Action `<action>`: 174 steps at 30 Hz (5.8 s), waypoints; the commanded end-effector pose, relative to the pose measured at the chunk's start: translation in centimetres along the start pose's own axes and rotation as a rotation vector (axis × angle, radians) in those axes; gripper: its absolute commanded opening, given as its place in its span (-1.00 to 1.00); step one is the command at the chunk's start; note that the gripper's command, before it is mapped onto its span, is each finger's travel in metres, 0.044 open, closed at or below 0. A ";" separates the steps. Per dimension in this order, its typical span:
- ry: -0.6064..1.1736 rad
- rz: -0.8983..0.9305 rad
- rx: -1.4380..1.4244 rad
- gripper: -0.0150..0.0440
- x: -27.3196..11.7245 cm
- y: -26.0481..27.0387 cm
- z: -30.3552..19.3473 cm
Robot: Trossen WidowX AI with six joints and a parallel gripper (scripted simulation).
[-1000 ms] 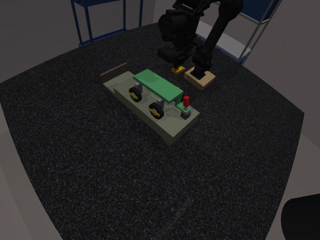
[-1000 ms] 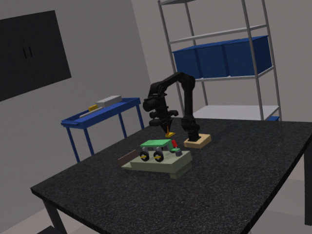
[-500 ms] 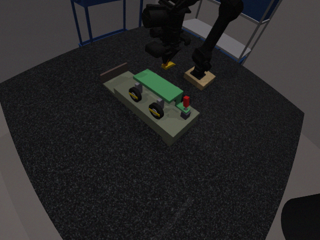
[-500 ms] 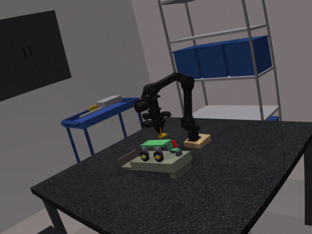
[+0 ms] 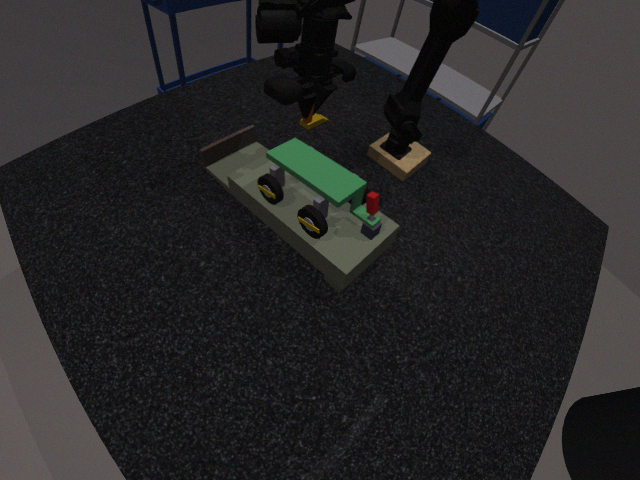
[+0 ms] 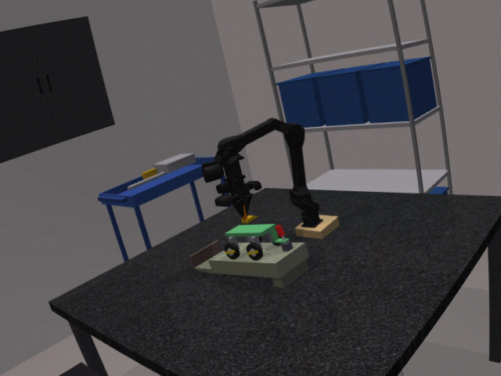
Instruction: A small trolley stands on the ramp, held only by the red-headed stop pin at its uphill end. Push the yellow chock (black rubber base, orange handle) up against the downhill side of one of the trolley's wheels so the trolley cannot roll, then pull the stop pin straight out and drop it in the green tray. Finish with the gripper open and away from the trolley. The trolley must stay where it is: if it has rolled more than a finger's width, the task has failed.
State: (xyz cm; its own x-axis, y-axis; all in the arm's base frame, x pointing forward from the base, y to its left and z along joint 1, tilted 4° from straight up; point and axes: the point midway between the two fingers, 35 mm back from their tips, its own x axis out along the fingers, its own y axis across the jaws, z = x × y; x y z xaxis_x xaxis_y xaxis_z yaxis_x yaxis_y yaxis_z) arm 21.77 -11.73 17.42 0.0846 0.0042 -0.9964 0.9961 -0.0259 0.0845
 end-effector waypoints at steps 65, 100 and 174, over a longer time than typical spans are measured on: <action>0.092 -0.071 1.567 -0.49 0.2 2.1 4.5; 0.094 -0.070 1.567 -0.49 6.0 4.2 4.2; 0.088 -0.071 1.569 -0.22 6.6 3.6 0.2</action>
State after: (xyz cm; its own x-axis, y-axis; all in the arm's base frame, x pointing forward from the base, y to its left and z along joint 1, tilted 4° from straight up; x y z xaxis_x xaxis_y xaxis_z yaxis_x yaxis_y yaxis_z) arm 25.92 -11.99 11.16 0.0971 0.1044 -0.9898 -0.0169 -0.9942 -0.1065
